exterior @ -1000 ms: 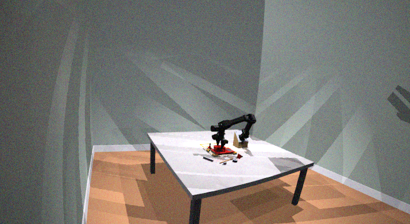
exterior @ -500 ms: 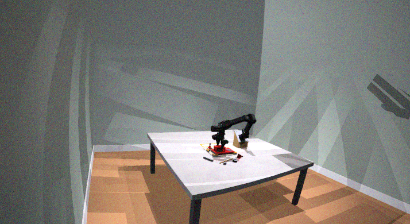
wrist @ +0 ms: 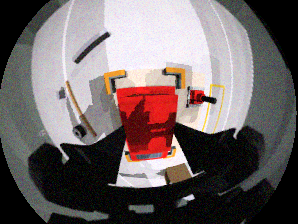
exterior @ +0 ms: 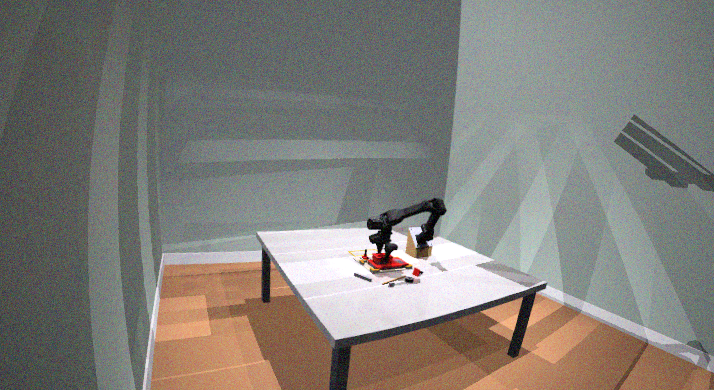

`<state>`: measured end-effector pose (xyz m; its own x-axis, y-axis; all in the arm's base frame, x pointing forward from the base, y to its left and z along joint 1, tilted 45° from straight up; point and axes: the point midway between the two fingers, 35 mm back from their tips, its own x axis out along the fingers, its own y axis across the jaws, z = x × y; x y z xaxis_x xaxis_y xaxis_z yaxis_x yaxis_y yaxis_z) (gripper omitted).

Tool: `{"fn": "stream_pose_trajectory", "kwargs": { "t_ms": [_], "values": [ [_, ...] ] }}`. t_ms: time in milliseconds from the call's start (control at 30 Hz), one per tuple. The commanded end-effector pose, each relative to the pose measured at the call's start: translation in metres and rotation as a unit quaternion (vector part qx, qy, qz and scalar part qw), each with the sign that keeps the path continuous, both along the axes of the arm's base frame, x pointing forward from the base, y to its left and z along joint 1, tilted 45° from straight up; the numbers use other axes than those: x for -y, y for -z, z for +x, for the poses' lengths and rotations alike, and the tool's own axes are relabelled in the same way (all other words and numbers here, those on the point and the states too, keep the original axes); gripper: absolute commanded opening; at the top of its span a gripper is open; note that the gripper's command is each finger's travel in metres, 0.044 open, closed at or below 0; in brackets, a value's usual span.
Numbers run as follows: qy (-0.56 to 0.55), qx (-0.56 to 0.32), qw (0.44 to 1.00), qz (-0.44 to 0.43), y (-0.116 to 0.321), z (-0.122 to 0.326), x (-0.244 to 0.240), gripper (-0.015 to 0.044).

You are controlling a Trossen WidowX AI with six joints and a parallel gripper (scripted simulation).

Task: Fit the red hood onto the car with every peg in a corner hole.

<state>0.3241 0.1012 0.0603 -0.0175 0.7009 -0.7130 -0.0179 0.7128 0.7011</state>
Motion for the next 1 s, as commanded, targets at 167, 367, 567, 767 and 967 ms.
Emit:
{"fn": "stream_pose_trajectory", "kwargs": {
  "t_ms": [167,367,567,767,967],
  "values": [
    [0.001,-0.001,1.000,0.001,0.0000,-0.0002,-0.0010,0.0000],
    [0.001,-0.001,1.000,0.001,0.0012,-0.0002,-0.0021,0.0000],
    [0.001,-0.001,1.000,0.001,0.0029,-0.0003,-0.0037,0.0000],
    [0.001,-0.001,1.000,0.001,0.0046,-0.0004,-0.0053,0.0000],
    [0.001,-0.001,1.000,0.001,0.0059,-0.0005,-0.0066,0.0000]
  ]
}}
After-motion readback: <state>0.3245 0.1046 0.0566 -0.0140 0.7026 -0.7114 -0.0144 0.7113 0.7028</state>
